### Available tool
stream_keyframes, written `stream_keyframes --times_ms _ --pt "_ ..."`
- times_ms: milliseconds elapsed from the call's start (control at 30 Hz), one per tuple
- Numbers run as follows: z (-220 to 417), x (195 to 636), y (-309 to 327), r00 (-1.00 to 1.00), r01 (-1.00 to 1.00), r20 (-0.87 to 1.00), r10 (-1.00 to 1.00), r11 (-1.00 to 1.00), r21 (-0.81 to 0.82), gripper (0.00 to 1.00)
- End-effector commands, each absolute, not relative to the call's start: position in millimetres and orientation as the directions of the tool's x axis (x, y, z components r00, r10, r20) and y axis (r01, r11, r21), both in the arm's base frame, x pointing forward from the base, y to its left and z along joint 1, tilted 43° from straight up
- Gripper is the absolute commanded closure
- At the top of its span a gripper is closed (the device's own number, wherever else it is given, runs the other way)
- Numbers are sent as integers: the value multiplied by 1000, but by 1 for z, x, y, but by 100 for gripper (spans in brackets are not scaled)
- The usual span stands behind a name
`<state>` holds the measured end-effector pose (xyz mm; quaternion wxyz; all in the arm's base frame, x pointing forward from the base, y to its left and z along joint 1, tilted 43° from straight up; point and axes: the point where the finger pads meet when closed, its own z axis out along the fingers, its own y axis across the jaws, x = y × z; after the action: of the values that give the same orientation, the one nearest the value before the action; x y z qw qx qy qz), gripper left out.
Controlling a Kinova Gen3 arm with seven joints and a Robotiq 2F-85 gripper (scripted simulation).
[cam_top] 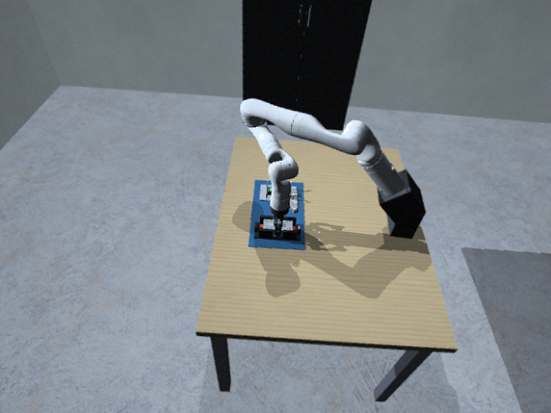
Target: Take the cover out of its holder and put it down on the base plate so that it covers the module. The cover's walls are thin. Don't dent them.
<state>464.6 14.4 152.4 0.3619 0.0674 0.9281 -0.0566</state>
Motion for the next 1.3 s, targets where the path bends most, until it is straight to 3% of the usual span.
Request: stream_keyframes --times_ms 0,1267 --pt "151 465 15 -731 165 -677 85 985 -54 0" --pt "154 462 16 -731 165 -677 85 985 -54 0"
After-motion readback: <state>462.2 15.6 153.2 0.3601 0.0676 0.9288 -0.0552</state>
